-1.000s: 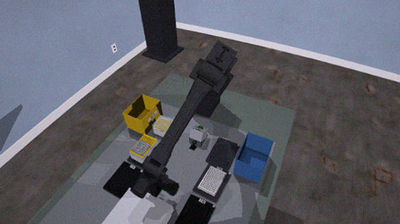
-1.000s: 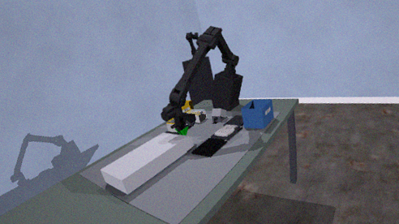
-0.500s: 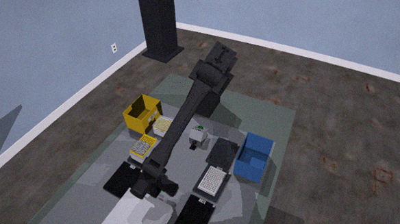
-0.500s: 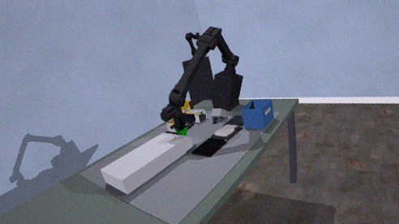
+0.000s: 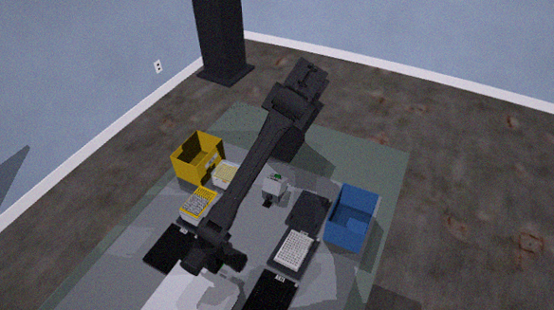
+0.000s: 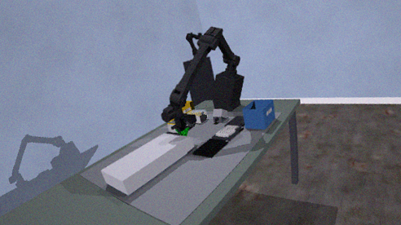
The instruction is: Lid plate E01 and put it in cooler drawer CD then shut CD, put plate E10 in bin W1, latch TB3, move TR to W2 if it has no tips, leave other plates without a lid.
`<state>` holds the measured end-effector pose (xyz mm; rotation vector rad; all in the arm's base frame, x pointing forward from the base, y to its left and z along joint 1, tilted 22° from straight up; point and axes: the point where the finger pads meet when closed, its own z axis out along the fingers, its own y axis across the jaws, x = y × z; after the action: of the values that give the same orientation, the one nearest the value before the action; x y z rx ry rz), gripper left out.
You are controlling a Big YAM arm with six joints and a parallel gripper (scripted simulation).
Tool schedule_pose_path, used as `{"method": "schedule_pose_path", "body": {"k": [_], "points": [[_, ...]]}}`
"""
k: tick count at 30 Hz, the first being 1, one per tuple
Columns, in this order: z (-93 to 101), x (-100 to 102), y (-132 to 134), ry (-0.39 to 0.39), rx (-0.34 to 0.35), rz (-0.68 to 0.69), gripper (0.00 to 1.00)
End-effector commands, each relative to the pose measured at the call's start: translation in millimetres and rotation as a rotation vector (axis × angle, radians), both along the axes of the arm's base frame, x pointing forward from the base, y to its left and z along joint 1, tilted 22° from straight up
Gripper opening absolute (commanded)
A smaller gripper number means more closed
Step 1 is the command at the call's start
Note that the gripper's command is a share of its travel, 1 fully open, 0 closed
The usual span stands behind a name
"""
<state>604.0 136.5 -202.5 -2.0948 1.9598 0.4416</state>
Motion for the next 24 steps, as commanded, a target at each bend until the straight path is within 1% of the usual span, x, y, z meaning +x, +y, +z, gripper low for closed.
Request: {"method": "schedule_pose_path", "body": {"k": [1,7,9,11,12,14,24], "points": [[20.9,43,-11,-0.092,0.012,-0.018,0.00],[20.9,43,-11,-0.092,0.012,-0.018,0.00],[43.9,51,-9,-0.128,0.016,-0.017,0.00],[43.9,51,-9,-0.128,0.016,-0.017,0.00],[43.7,49,-9,-0.127,0.016,-0.017,0.00],[30.5,25,-10,-0.084,0.011,-0.017,0.00],[29.6,11,-7,-0.081,0.011,-0.014,0.00]]}}
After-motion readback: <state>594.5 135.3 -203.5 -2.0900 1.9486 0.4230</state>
